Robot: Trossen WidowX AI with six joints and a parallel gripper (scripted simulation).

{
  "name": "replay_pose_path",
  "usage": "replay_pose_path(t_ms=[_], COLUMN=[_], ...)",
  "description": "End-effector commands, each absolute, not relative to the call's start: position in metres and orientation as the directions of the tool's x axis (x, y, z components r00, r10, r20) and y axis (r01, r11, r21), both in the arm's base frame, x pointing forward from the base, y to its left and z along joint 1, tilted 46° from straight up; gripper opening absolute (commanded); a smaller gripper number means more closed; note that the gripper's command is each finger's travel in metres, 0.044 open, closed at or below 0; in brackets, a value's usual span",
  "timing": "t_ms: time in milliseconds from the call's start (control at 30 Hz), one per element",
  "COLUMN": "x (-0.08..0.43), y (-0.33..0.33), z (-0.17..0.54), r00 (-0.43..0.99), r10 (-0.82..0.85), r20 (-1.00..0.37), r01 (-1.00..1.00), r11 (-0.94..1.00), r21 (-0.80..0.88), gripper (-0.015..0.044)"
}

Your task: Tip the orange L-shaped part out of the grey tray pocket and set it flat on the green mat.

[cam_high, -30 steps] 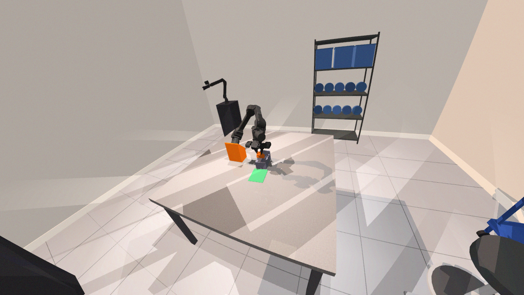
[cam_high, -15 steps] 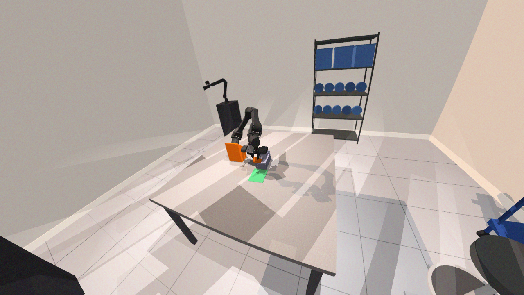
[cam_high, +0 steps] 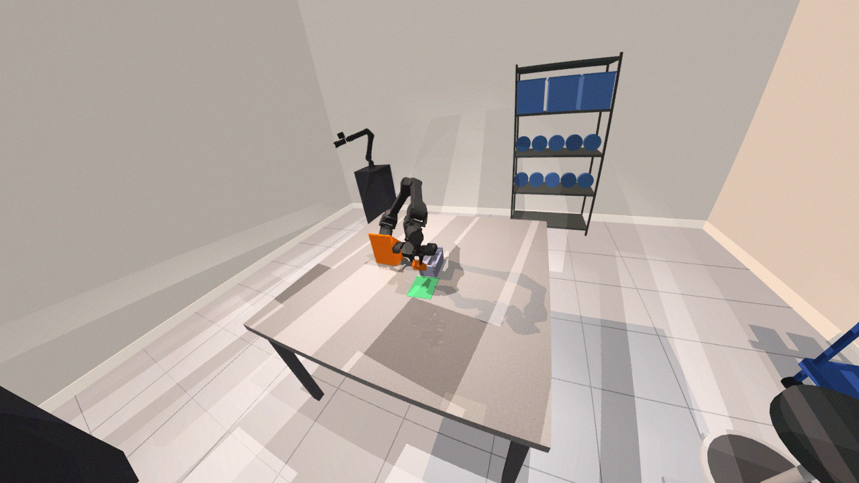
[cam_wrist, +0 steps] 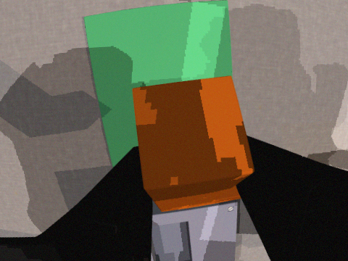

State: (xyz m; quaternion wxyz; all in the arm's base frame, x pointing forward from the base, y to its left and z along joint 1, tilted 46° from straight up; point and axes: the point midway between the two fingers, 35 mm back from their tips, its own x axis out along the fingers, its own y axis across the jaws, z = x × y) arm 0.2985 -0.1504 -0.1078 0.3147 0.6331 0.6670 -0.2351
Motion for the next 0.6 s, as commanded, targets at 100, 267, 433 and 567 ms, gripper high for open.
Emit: replay_pose_path(t_ms=[100, 267, 433, 567], x=[0.298, 0.298, 0.297, 0.297], y=[-0.14, -0.134, -0.128, -0.124], z=[-0.117, -0.123, -0.129, -0.134], r00=[-0.007, -0.007, -0.007, -0.007], r10=[0.701, 0.701, 0.702, 0.702], r20=[-0.713, -0.713, -0.713, -0.712], r01=[0.993, 0.993, 0.993, 0.993], r11=[0.089, 0.089, 0.089, 0.089], r21=[0.078, 0.078, 0.078, 0.078], gripper=[0.0, 0.0, 0.0, 0.0])
